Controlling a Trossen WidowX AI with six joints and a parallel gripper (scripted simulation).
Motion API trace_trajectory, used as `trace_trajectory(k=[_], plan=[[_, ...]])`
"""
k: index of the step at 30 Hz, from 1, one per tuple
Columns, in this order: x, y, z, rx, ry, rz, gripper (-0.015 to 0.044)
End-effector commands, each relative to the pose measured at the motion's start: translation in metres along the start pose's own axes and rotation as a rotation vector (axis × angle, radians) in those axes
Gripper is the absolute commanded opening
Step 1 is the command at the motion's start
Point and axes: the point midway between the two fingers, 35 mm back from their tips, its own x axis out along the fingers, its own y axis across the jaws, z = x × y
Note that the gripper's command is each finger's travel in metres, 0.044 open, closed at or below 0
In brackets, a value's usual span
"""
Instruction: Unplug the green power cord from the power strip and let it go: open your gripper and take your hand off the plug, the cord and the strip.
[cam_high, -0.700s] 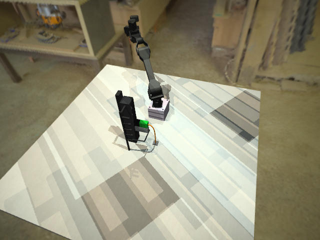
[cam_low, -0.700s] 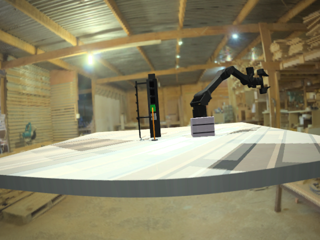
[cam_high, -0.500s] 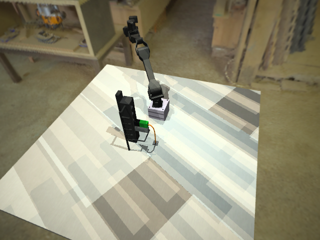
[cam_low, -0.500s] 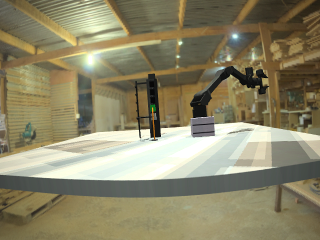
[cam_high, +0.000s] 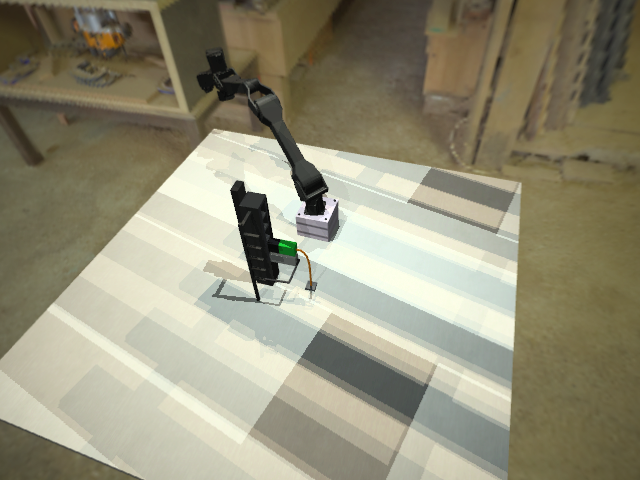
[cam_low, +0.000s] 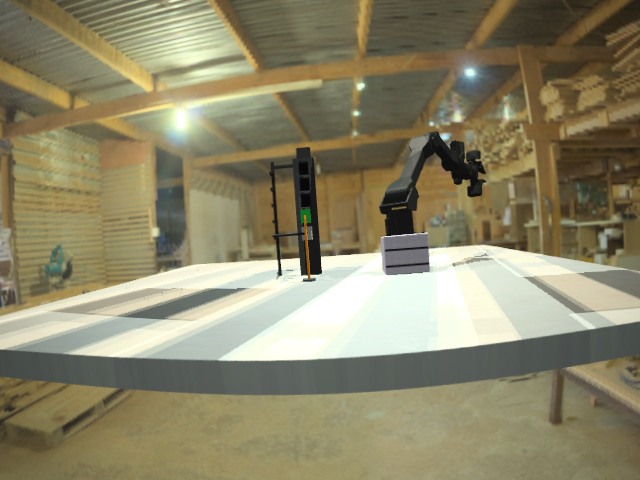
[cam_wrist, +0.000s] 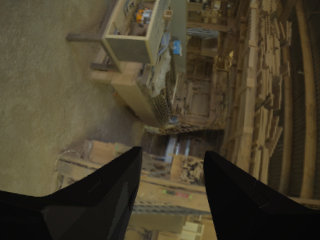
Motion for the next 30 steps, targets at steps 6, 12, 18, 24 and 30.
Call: trace_trajectory(k=[6, 12, 18, 24, 30], plan=[[-0.056, 0.014, 0.111, -0.034, -0.194, 0.098, 0.016], [-0.104, 0.027, 0.177, -0.069, -0.32, 0.164, 0.016], [-0.161, 0.042, 0.235, -0.113, -0.447, 0.23, 0.016], [-0.223, 0.056, 0.282, -0.163, -0.566, 0.292, 0.016], [-0.289, 0.071, 0.318, -0.22, -0.681, 0.351, 0.016]])
